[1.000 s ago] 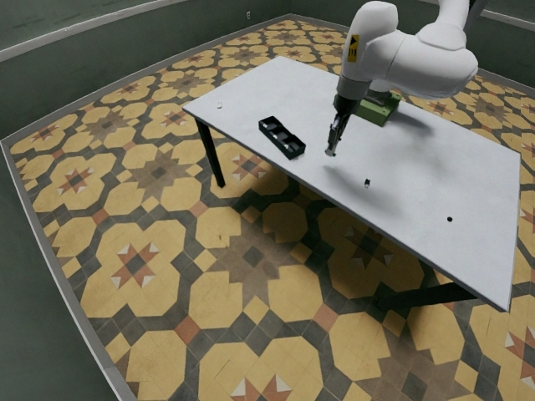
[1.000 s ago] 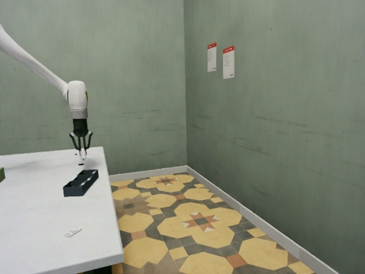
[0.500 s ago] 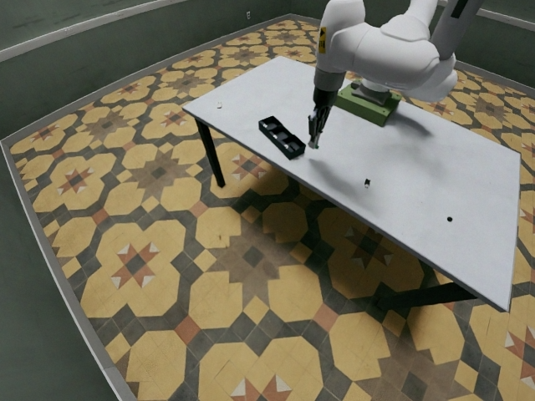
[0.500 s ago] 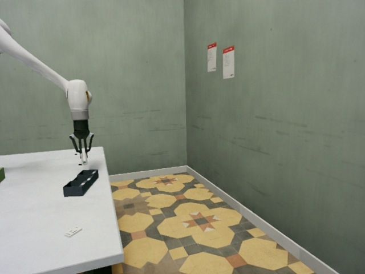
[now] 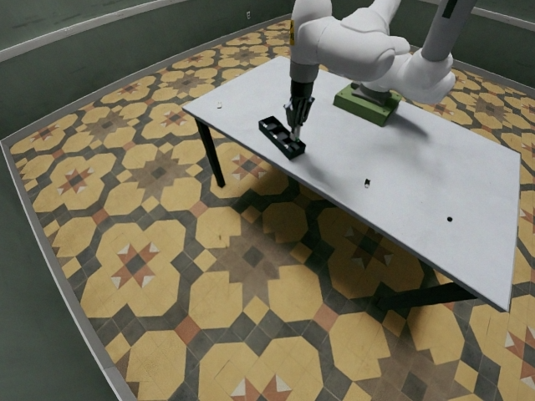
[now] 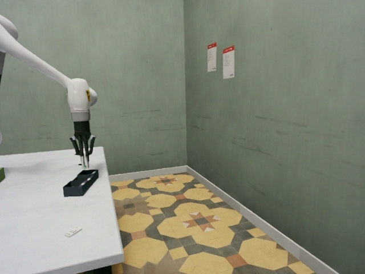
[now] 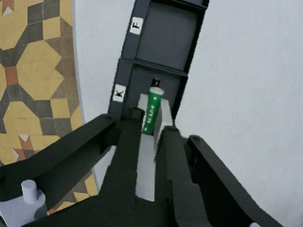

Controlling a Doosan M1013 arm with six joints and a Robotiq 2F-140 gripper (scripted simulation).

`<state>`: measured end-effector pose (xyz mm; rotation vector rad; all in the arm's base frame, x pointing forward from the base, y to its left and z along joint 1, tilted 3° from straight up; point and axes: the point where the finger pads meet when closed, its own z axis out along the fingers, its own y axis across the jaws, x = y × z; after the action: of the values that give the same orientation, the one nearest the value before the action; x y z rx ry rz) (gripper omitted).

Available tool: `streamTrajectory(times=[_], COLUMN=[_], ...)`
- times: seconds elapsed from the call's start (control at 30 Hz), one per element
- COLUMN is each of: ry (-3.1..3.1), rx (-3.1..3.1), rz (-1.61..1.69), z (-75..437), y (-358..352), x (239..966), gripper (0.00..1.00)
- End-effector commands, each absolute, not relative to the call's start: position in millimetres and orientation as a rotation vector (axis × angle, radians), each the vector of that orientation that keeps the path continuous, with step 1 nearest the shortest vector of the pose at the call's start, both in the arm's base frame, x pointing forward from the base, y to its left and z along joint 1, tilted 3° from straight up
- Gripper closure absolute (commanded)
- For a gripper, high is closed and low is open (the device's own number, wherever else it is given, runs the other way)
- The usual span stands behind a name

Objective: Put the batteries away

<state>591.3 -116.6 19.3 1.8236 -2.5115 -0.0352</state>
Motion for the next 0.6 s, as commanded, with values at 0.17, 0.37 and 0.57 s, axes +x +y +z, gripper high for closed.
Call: streamTrajectory(times=[0.17, 0.37, 0.57], ry=[-2.512, -2.512, -2.512], rx=[1.824, 1.824, 1.824], rz=[-0.035, -0.035, -0.035], z=[19.9, 18.0, 10.0], y=[-117.5, -117.4, -117.5], x=[592.1, 592.0, 591.7], gripper=[0.85, 0.85, 0.85])
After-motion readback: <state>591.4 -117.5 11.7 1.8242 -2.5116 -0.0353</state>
